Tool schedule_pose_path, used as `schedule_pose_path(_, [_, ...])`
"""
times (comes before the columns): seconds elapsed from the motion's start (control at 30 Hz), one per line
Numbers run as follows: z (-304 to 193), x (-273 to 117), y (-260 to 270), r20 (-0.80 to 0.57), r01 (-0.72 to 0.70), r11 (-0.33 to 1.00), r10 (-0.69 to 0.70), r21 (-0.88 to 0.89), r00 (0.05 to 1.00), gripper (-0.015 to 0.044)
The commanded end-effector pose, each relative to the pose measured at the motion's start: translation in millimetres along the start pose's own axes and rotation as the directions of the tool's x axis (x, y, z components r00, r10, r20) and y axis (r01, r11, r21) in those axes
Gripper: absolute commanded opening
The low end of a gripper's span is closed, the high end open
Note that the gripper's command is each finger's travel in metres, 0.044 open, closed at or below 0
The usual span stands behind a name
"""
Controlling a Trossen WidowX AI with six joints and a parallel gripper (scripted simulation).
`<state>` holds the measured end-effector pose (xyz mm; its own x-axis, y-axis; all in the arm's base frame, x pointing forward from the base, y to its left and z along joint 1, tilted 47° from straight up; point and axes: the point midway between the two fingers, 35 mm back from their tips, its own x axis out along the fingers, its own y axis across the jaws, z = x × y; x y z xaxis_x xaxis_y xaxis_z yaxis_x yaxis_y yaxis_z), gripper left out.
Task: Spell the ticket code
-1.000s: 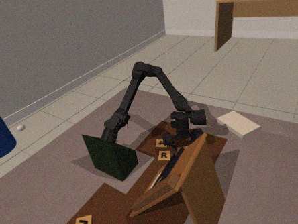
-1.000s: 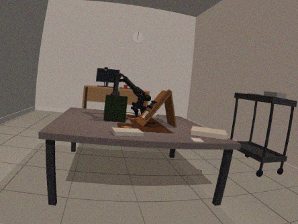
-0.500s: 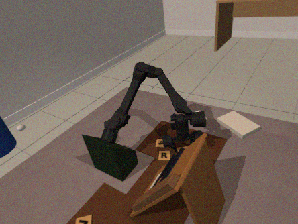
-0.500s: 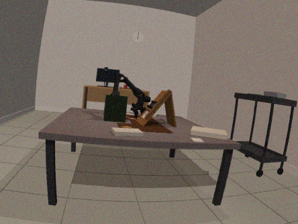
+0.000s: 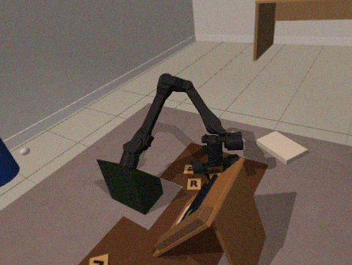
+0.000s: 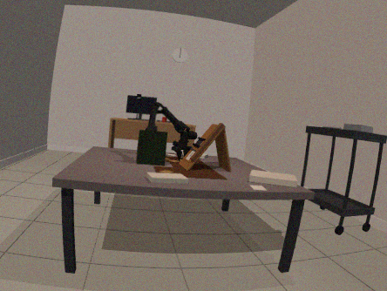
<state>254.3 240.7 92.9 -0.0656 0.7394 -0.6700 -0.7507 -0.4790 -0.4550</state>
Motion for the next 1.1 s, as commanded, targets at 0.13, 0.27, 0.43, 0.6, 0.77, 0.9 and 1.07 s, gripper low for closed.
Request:
schedule_pose_path(0.13, [0,-5,0,-0.004,0.001,1.0,-0.001,0.001,1.0,0.0])
schedule_pose_path(0.27, [0,-8,1,-0.005,0.001,1.0,-0.001,0.001,1.0,0.0])
schedule_pose_path(0.43, [0,-10,1,-0.005,0.001,1.0,-0.001,0.001,1.0,0.0])
schedule_pose_path(0.6, [-1,-13,2,-0.005,0.001,1.0,-0.001,0.001,1.0,0.0])
schedule_pose_path(0.77, [-1,-16,2,-0.005,0.0,1.0,0.0,0.001,1.0,0.0])
schedule_pose_path(0.9, [-1,-18,2,-0.005,0.0,1.0,0.0,0.001,1.0,0.0])
schedule_pose_path(1.07, [-2,-21,3,-0.005,0.0,1.0,0.0,0.001,1.0,0.0])
